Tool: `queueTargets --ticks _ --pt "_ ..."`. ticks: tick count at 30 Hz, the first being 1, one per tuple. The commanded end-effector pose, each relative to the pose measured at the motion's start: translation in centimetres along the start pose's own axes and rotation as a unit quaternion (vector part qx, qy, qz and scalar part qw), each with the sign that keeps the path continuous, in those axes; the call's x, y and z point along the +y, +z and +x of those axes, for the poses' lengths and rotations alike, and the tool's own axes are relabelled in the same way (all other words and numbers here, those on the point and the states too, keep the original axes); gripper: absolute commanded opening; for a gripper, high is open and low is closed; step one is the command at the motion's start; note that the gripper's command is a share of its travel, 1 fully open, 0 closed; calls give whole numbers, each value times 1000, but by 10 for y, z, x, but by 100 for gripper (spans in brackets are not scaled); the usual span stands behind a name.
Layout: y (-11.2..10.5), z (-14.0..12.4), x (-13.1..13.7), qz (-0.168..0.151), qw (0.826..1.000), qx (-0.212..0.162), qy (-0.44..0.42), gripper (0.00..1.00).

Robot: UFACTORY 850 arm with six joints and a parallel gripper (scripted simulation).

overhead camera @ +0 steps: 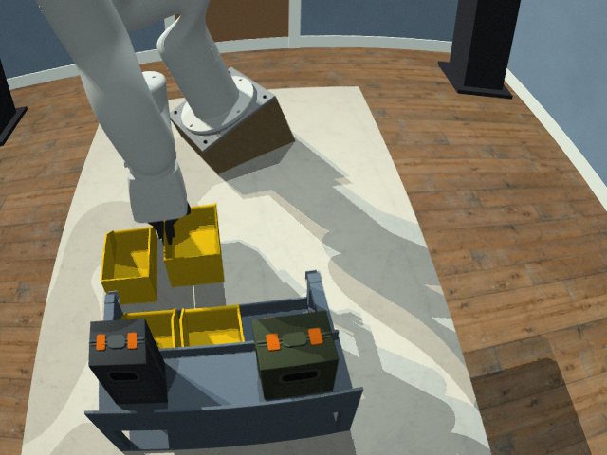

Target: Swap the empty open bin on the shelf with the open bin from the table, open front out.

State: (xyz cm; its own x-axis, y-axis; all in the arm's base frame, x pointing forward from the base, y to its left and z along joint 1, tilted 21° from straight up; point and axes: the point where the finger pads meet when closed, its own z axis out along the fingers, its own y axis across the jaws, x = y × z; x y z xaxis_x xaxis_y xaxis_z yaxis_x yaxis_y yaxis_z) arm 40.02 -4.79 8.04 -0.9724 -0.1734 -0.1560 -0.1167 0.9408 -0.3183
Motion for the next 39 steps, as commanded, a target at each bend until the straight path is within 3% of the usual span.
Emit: queueTargets --ticks 1,7,16,20,39 --pt "0 0 5 0 1000 -1 0 0" --pt "0 1 26 0 1000 -1 0 0" --pt "3 7 104 0 1000 -1 1 0" --pt "3 8 126 0 1000 -1 1 0" --pt "3 7 133 0 1000 -1 1 0"
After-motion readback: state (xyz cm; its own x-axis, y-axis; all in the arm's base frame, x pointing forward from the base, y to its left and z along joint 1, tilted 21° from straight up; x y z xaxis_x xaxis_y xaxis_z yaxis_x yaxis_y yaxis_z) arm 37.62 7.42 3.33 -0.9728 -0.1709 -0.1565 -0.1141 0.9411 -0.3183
